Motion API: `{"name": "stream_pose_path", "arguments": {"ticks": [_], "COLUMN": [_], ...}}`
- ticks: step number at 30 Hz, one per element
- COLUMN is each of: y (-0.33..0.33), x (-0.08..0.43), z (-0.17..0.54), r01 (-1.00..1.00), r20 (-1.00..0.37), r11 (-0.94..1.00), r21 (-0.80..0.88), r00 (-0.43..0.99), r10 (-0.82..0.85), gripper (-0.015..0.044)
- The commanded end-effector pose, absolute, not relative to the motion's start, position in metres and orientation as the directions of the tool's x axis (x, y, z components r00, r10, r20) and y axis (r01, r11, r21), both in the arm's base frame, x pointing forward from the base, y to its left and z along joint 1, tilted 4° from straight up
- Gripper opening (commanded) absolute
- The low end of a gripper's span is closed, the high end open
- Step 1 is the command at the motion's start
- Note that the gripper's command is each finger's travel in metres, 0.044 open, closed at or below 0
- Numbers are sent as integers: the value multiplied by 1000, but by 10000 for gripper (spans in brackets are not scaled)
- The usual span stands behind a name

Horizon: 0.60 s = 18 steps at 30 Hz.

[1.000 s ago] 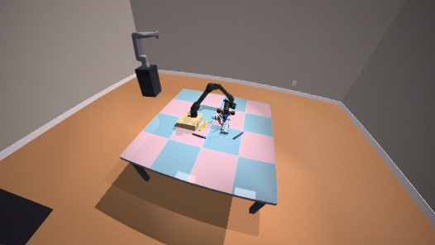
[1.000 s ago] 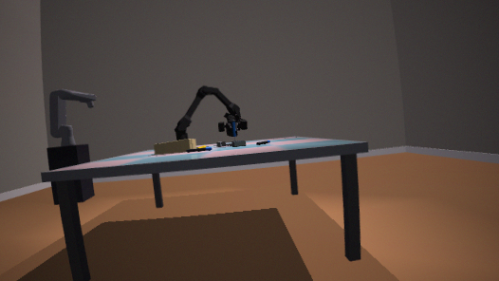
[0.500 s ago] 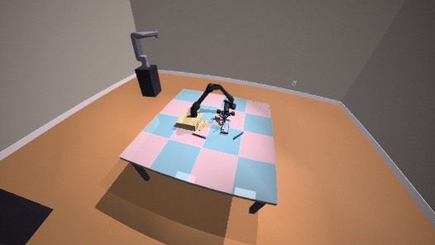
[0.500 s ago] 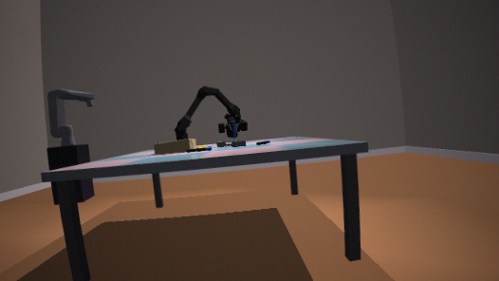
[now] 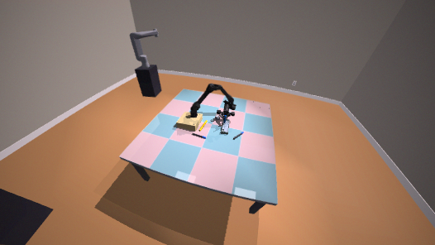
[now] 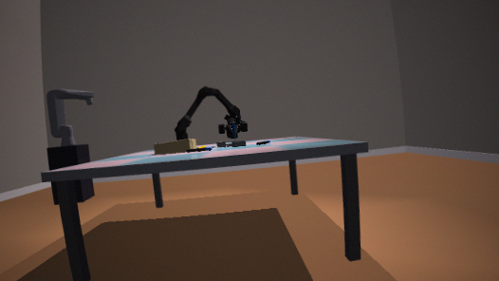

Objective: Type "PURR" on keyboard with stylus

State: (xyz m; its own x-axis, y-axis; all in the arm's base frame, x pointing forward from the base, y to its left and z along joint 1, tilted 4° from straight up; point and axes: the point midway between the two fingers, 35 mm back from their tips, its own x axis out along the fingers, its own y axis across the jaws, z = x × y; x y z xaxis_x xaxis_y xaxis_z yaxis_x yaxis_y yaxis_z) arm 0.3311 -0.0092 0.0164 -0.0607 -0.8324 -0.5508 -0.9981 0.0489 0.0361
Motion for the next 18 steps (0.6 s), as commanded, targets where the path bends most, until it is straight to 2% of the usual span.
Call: {"name": "stream_pose_path", "arguments": {"ticks": [1, 18], "y": [-9, -9], "x": [331, 331], "z": [14, 17], "r01": [-998, -998], "r20": [-551, -551], "r11": [51, 51], "r21": [34, 34], "r00": [-62, -62], "r10": [-832, -832], "gripper": [81, 81]}}
